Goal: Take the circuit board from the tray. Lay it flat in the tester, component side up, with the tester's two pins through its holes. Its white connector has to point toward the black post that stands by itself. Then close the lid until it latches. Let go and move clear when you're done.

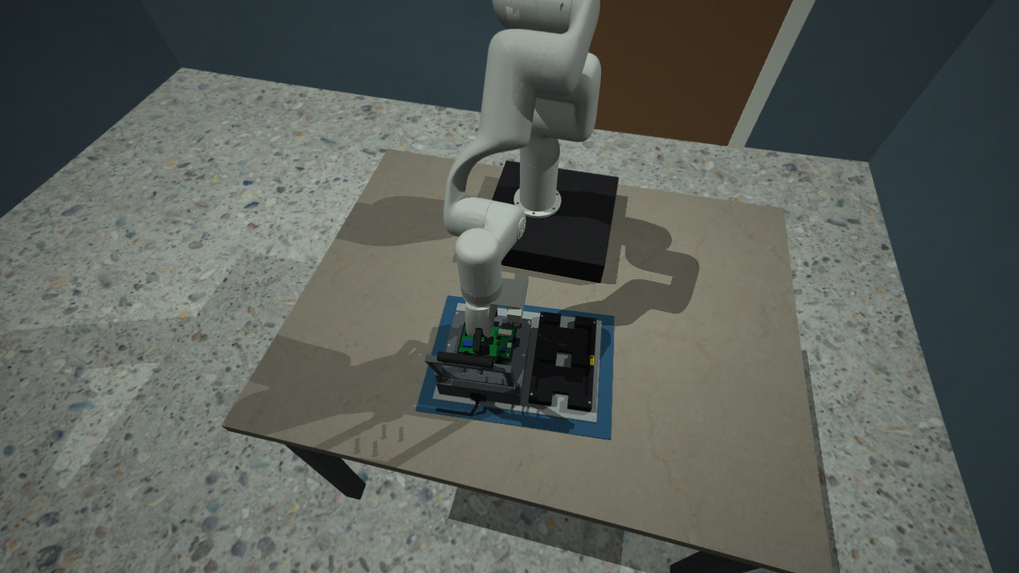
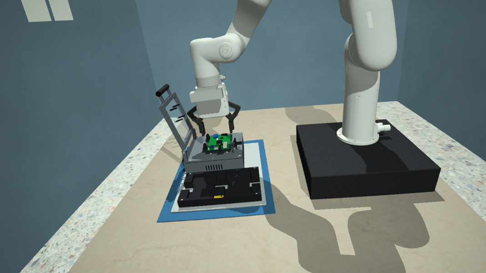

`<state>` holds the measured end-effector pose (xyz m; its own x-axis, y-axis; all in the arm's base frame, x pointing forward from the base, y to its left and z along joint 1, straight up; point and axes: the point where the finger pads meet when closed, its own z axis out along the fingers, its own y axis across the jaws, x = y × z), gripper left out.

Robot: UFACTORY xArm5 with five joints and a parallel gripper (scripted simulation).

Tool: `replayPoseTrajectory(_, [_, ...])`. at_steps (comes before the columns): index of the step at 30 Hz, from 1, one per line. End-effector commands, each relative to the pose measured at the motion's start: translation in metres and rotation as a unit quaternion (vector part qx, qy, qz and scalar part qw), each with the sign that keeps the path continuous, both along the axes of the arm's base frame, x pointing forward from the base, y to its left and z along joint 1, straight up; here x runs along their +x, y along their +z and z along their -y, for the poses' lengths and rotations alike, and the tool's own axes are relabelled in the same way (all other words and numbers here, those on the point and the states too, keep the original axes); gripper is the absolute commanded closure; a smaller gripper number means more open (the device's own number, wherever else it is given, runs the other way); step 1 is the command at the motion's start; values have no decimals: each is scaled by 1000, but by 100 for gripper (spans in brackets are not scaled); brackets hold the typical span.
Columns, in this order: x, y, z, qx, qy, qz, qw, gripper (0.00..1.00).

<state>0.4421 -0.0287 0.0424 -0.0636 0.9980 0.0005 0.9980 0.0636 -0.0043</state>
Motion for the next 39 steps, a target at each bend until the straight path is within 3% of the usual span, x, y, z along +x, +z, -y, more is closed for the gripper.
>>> replayPoseTrajectory(1, [1,28,0,0,0,2,1000,0])
replayPoseTrajectory(5, [1,49,0,0,0,2,1000,0])
replayPoseTrajectory(7, [1,49,0,0,0,2,1000,0])
replayPoseTrajectory(22, [1,134,0,0,0,2,1000,0])
replayPoseTrajectory(24, [1,134,0,0,0,2,1000,0])
replayPoseTrajectory(32, [1,171,0,0,0,2,1000,0])
replayPoseTrajectory(39, [1,193,0,0,0,2,1000,0])
